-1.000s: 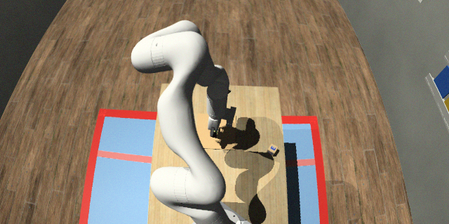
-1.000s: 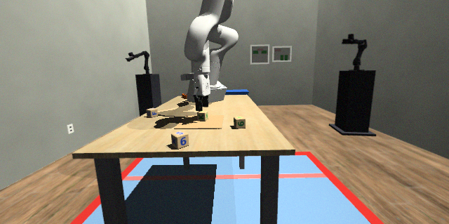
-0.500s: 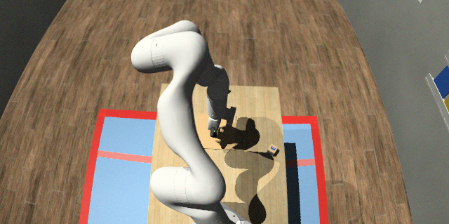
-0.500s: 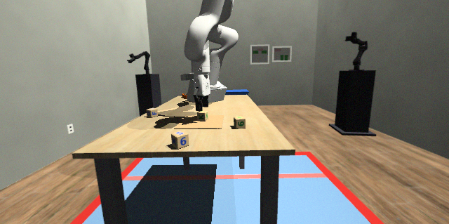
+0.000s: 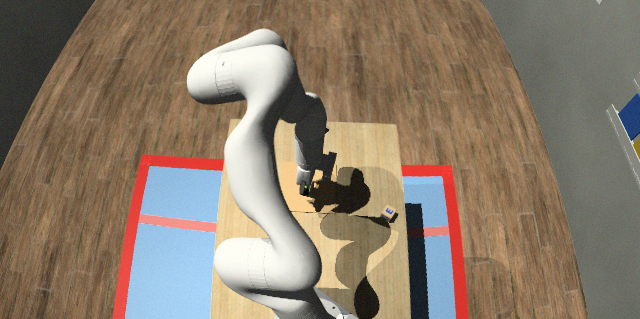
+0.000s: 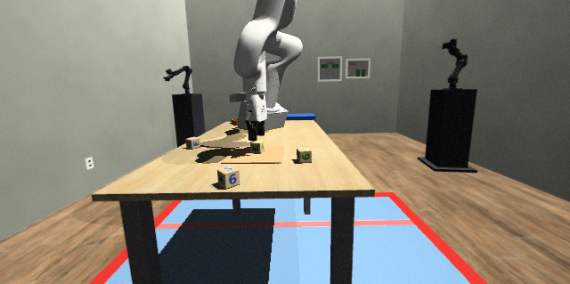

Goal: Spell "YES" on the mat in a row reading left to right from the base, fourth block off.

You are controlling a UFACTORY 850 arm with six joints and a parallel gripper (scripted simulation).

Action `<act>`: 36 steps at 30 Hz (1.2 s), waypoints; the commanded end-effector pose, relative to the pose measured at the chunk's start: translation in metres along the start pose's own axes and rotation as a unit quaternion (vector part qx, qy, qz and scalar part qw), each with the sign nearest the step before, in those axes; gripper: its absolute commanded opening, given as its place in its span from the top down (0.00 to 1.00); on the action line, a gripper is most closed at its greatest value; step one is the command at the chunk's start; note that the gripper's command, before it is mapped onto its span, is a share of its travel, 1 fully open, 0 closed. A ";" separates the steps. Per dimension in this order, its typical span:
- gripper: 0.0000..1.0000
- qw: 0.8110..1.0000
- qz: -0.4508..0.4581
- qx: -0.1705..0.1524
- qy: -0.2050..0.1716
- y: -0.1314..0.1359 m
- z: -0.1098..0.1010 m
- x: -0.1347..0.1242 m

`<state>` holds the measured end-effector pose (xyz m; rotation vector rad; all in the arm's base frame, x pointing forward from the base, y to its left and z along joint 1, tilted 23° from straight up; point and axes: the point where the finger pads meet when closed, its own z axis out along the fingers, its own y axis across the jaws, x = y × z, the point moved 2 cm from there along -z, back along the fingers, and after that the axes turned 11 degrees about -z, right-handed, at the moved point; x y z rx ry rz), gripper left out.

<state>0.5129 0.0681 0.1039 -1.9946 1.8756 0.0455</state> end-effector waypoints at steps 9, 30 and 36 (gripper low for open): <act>0.16 1.000 0.000 0.001 0.000 -0.001 0.009 0.000; 0.16 1.000 0.000 0.001 0.000 -0.001 0.048 0.000; 0.16 1.000 0.000 0.001 0.000 -0.001 0.048 0.000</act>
